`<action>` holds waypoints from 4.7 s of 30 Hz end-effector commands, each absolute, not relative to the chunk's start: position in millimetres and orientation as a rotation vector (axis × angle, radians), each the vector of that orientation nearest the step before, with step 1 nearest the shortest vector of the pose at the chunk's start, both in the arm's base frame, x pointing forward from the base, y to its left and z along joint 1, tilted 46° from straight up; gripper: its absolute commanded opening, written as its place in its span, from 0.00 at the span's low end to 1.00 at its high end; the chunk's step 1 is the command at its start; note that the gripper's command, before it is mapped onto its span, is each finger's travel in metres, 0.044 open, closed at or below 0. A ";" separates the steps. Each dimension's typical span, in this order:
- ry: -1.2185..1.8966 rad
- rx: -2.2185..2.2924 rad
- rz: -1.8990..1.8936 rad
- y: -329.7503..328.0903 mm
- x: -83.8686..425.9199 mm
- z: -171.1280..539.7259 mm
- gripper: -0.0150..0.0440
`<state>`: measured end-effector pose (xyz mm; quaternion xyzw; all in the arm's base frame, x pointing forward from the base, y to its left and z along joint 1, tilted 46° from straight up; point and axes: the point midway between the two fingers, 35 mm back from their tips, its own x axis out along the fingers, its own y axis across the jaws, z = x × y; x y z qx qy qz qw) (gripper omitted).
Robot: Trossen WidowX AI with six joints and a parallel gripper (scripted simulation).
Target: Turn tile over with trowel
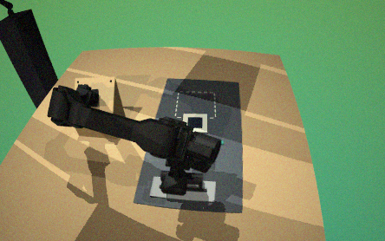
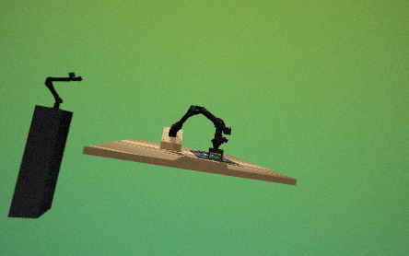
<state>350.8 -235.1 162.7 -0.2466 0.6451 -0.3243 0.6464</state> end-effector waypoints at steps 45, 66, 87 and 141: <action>0.896 0.262 -1.348 -233.7 351.5 158.8 0.47; 0.807 0.365 -1.410 -233.7 351.5 158.8 0.71; 0.806 0.364 -1.410 -201.3 350.3 189.5 0.71; 0.588 0.594 -0.572 -226.9 309.4 164.5 0.76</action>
